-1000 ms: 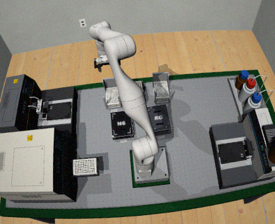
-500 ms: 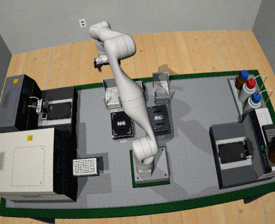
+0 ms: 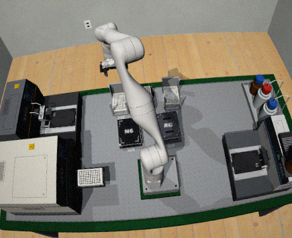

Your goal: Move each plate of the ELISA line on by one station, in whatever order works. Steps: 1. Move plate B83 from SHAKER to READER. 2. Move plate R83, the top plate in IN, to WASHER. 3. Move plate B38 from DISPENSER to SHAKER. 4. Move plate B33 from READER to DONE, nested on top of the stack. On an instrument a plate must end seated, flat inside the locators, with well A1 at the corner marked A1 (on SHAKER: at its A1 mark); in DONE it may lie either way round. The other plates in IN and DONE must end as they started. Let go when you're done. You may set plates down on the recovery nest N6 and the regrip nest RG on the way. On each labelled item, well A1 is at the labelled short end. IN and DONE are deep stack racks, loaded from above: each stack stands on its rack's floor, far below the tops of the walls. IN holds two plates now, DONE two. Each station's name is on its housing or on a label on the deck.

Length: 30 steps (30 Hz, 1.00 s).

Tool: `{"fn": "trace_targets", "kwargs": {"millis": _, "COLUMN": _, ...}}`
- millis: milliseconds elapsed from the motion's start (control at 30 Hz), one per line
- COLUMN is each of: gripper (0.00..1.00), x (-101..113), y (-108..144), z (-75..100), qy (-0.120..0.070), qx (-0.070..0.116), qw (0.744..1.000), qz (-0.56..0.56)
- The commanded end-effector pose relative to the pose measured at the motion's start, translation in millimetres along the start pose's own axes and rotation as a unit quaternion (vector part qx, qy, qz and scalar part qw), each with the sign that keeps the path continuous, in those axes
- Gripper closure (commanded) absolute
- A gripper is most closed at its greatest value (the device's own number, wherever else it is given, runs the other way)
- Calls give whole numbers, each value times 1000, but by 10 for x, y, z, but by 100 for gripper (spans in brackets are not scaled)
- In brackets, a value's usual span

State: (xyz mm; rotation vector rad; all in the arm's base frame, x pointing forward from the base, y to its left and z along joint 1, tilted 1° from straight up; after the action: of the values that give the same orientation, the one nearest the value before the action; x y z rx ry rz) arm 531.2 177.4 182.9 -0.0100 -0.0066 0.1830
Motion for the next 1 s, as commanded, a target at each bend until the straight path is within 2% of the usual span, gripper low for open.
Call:
{"fn": "trace_targets", "kwargs": {"millis": 0, "gripper": 0, "x": 4, "y": 1, "z": 10, "qy": -1, "qx": 0, "qw": 1000, "qz": 0}}
{"fn": "trace_targets", "kwargs": {"millis": 300, "gripper": 0, "x": -29, "y": 5, "z": 10, "qy": -1, "qx": 0, "qw": 1000, "qz": 0}}
{"fn": "trace_targets", "kwargs": {"millis": 800, "gripper": 0, "x": -524, "y": 75, "z": 8, "qy": -1, "qx": 0, "qw": 1000, "qz": 0}}
{"fn": "trace_targets", "kwargs": {"millis": 967, "gripper": 0, "x": -554, "y": 79, "z": 8, "qy": -1, "qx": 0, "qw": 1000, "qz": 0}}
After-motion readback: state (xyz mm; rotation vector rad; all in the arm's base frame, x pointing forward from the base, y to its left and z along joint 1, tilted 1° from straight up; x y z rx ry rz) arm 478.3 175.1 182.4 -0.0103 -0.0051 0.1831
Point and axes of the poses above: the point where the finger pads meet when closed, its own z axis back along the fingers, its own y axis across the jaws, x = y × z, the point moved 1 cm from there along z, back along the fingers, and after that the axes turned 8 degrees about z, right-handed, at the moved point
